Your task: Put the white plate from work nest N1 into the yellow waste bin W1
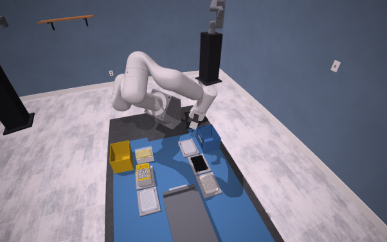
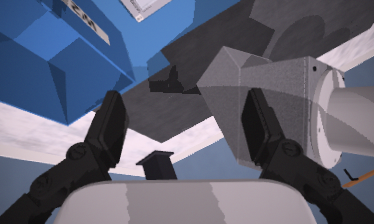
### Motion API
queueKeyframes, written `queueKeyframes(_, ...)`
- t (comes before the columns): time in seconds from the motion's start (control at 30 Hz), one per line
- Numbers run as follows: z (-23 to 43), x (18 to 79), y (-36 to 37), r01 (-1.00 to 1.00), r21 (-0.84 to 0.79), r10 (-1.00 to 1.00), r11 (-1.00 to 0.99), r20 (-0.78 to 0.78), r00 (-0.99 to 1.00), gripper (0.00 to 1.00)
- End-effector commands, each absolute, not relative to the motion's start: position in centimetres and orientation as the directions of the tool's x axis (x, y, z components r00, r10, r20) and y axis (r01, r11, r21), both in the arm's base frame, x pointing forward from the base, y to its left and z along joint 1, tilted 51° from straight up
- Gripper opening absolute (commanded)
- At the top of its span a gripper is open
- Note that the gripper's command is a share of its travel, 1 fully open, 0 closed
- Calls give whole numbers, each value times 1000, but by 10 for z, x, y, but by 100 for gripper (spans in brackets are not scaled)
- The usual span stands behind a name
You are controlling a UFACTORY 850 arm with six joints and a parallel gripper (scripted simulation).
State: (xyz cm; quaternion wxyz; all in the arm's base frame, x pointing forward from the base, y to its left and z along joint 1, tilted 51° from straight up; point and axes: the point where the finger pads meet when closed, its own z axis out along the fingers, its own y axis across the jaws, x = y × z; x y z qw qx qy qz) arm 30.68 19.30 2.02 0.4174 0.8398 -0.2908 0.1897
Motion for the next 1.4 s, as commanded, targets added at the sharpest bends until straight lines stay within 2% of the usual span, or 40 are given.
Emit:
queueKeyframes(0.0, 38, 318, 187, -622, 590, -309, -515, 549, 776, 100)
queueKeyframes(1.37, 161, 371, 117, -376, 595, -52, -710, 488, 871, 100)
